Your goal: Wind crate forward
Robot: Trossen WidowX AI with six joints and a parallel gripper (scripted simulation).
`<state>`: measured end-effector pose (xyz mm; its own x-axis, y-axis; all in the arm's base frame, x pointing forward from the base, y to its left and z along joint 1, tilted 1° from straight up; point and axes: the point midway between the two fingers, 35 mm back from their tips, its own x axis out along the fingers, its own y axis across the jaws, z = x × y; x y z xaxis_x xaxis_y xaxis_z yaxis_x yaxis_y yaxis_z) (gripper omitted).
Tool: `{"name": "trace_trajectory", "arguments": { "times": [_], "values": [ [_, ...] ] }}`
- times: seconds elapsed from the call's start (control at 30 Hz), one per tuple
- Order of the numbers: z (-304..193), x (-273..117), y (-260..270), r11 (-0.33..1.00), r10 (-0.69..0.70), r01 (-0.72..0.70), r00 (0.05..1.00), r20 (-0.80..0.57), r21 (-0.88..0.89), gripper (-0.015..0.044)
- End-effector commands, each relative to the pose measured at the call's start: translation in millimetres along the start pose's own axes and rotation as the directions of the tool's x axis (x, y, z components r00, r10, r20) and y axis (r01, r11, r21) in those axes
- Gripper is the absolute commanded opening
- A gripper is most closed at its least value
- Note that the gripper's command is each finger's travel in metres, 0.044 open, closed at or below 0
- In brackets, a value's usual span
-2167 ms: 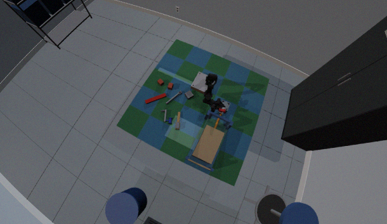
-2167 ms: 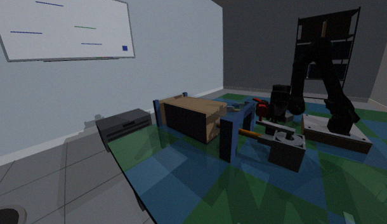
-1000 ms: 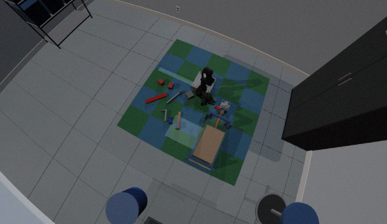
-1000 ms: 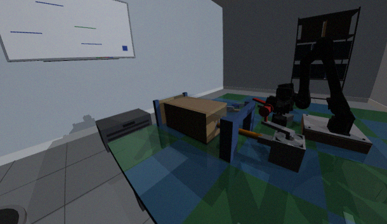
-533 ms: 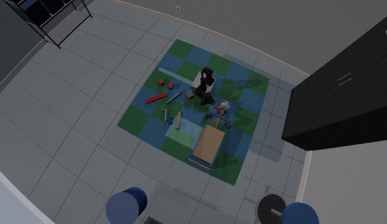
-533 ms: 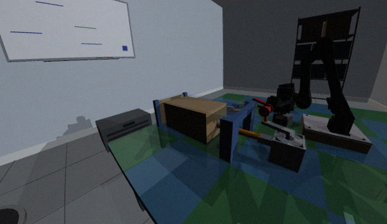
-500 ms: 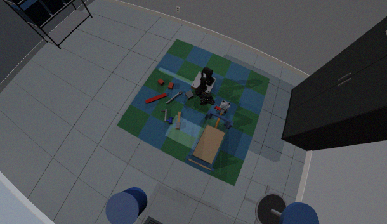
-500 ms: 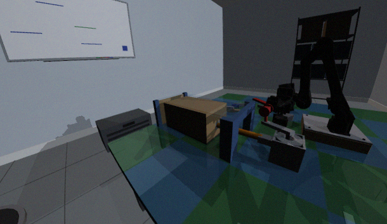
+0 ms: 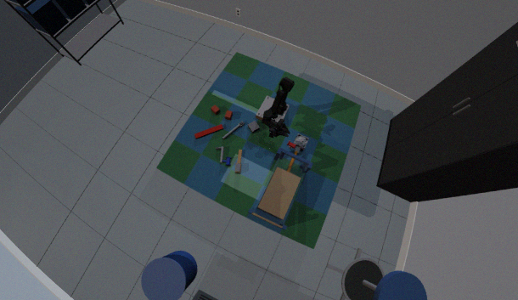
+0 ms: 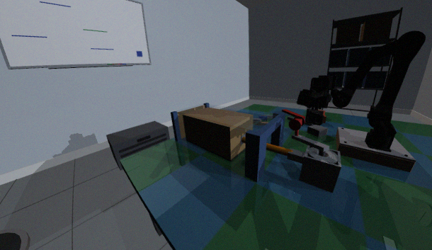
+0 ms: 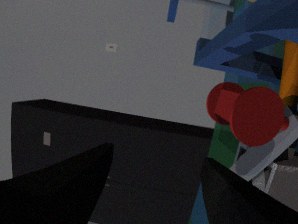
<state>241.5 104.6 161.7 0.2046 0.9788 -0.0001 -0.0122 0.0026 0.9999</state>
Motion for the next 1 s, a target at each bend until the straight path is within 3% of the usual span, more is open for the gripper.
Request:
{"name": "trace_trajectory", "arguments": {
  "times": [0.0, 0.7, 0.97],
  "values": [
    [-2.8, 0.4, 21.8, 1.0, 0.0, 0.0, 1.0, 0.004, 0.005, 0.024],
    [-3.0, 0.2, 18.0, 1.0, 0.0, 0.0, 1.0, 0.0, 0.004, 0.024],
    [64.9, 52.3, 27.6, 0.959, -0.104, 0.069, 0.988, 0.115, 0.273, 0.044]
  ]
}}
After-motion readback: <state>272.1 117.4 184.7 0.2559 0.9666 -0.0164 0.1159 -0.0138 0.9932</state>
